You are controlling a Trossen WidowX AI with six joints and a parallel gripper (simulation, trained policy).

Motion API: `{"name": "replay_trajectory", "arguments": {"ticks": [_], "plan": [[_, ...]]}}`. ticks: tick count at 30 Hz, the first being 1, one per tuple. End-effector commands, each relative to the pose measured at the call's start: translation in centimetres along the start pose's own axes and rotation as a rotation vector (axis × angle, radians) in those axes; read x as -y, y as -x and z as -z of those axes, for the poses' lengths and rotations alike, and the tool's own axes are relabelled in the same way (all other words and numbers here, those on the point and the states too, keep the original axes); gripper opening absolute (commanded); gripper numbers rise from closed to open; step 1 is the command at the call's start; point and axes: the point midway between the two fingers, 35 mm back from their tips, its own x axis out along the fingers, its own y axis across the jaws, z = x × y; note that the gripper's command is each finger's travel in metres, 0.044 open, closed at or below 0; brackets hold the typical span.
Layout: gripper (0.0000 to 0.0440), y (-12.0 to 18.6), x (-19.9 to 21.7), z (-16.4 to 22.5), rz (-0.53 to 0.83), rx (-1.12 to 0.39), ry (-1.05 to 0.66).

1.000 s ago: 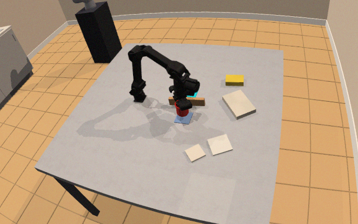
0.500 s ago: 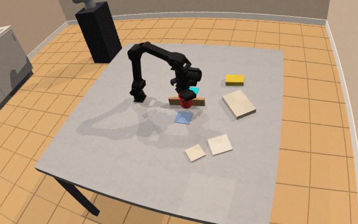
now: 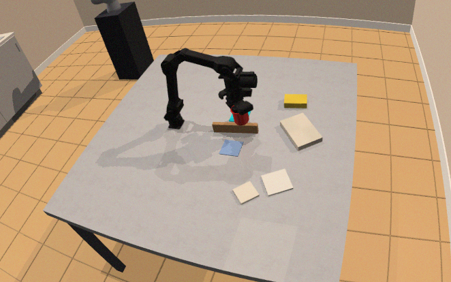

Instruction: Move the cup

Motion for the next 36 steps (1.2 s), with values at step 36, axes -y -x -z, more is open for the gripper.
{"name": "replay_trajectory", "arguments": {"ticks": [36], "plan": [[0.0, -2.6, -9.2, -7.5, 0.037, 0.065, 0.103]]}}
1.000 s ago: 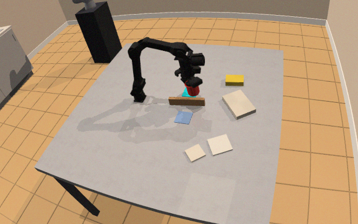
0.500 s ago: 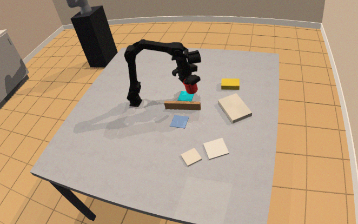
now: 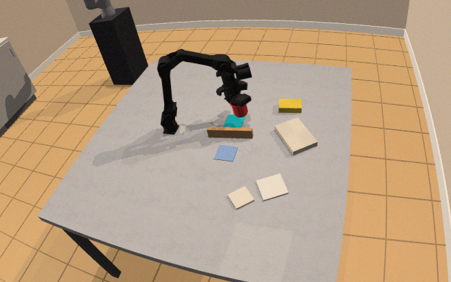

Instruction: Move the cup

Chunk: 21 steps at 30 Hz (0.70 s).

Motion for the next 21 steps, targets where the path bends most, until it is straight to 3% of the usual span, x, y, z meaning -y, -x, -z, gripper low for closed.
{"name": "replay_trajectory", "arguments": {"ticks": [1, 12, 21], "plan": [[0.0, -0.8, -0.6, 0.1, 0.003, -0.005, -0.009], [0.0003, -3.2, -2.5, 0.6, -0.003, -0.02, -0.041], [0.0042, -4.4, -3.5, 1.2, -0.005, -0.044, -0.069]]}}
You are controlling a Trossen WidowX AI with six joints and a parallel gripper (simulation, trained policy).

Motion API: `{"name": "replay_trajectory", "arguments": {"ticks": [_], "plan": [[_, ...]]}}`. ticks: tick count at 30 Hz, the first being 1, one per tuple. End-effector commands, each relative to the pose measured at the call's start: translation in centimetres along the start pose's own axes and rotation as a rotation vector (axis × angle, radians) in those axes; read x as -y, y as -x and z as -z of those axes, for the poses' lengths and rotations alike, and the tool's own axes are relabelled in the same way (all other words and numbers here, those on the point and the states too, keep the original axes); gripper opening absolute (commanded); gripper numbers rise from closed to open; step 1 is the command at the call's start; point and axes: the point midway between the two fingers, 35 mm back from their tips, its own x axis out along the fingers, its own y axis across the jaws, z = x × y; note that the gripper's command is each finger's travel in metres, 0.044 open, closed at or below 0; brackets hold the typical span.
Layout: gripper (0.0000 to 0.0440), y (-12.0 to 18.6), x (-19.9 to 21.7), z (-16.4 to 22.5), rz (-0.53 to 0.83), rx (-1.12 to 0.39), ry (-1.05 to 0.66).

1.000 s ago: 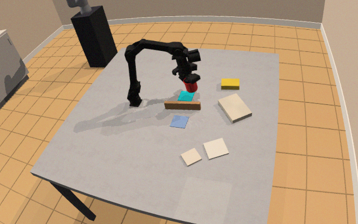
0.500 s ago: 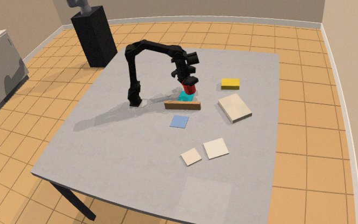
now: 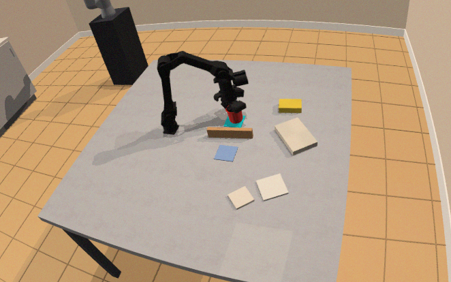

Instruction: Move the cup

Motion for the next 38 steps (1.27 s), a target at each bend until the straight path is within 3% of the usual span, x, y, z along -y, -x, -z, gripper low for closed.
{"name": "replay_trajectory", "arguments": {"ticks": [1, 9, 24, 38], "plan": [[0.0049, -0.4, -0.2, 0.1, 0.006, -0.002, -0.014], [0.0121, 0.3, 0.3, -0.5, 0.02, 0.053, -0.043], [0.018, 2.8, -0.2, 0.0, 0.012, 0.158, -0.047], [0.027, 6.1, -0.2, 0.4, 0.032, 0.259, -0.072]]}}
